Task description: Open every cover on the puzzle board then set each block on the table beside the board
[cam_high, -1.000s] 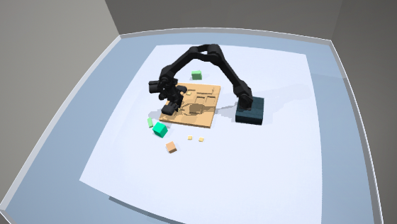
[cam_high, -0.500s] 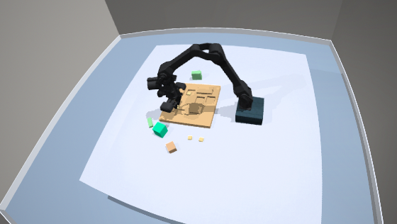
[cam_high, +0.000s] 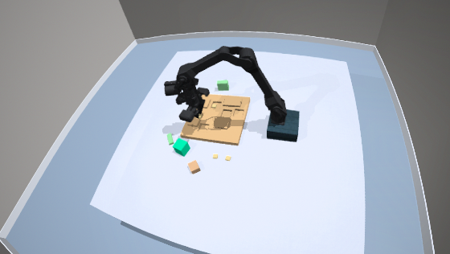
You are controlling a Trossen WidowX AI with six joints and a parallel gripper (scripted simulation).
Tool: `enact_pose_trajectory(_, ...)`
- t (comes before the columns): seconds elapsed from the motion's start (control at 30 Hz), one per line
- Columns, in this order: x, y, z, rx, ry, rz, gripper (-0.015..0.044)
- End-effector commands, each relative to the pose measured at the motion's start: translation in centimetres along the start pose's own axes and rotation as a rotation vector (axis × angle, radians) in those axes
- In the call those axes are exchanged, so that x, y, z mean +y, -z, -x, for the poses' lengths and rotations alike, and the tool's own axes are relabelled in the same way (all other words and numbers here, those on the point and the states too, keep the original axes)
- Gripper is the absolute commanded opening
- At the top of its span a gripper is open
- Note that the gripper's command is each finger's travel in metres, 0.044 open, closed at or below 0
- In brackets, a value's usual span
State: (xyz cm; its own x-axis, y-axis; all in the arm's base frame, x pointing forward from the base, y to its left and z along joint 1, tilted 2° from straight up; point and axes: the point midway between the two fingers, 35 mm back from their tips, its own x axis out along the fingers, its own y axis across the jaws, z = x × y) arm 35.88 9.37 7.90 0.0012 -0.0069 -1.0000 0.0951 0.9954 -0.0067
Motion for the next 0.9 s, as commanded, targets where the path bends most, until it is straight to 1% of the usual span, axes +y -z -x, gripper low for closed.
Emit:
enact_pose_trajectory(0.0,-1.2,-0.3,0.3,0.001,0.004,-0.001,0.0080)
enact_pose_trajectory(0.87,-11.5,-1.6,0.5,-0.002,0.011,-0.001,0.0080)
